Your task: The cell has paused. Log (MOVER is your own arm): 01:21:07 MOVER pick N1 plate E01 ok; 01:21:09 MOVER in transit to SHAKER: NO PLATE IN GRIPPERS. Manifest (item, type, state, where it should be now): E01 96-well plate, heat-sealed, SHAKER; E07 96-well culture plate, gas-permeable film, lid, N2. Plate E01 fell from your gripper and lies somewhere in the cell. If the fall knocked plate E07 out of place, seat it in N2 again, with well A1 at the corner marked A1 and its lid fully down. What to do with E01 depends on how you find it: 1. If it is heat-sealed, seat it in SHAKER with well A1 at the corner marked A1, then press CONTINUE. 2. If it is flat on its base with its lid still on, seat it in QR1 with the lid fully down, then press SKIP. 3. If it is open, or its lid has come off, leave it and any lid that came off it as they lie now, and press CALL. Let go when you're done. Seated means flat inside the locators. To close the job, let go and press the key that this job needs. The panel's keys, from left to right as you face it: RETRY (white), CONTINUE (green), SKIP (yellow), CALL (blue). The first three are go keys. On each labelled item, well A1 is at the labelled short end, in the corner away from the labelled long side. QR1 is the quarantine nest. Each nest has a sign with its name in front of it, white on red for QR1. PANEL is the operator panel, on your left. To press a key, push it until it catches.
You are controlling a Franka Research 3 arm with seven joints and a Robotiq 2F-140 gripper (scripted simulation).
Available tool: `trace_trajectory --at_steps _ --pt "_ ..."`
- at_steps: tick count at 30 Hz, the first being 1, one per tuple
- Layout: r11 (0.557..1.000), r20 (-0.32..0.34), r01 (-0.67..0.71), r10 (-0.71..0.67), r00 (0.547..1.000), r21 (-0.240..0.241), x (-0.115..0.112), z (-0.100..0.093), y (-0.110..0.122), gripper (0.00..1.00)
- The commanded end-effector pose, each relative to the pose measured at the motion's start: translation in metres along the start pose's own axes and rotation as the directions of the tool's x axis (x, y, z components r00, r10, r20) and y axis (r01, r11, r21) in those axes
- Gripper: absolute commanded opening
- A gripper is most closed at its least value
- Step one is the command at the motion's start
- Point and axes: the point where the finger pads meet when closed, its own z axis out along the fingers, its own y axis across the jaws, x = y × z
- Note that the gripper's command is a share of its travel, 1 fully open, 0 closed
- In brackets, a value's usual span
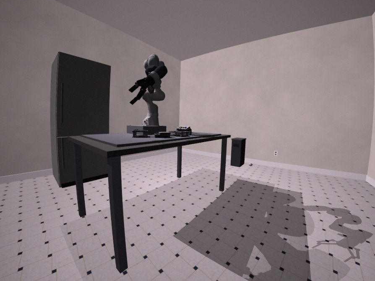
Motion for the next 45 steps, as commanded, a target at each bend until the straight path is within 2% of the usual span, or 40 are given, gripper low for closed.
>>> trace_trajectory --at_steps 1,18,19,21,22,23,28,29,34,35,45 --pt "1.000 0.000 0.000 0.000 1.000 0.000 0.000 0.000 0.000 1.00" --pt "1.000 0.001 0.000 0.000 1.000 0.000 0.001 0.001 0.000 1.00" --pt "1.000 0.004 -0.001 0.001 1.000 0.000 0.005 0.008 -0.003 1.00" --pt "1.000 0.012 -0.002 0.002 1.000 -0.001 0.028 0.040 -0.018 1.00" --pt "1.000 0.012 -0.002 0.002 1.000 -0.001 0.028 0.040 -0.018 1.00" --pt "1.000 0.012 -0.002 0.002 1.000 -0.001 0.044 0.059 -0.030 1.00" --pt "1.000 0.012 -0.002 0.002 1.000 -0.001 0.044 0.059 -0.030 1.00" --pt "1.000 0.008 -0.001 0.001 1.000 -0.001 0.060 0.077 -0.043 1.00" --pt "1.000 0.008 -0.001 0.001 1.000 -0.001 0.060 0.077 -0.043 1.00" --pt "1.000 0.003 0.000 0.000 1.000 -0.001 0.071 0.089 -0.053 1.00" --pt "1.000 0.000 0.000 0.000 1.000 0.000 0.077 0.096 -0.059 1.00"
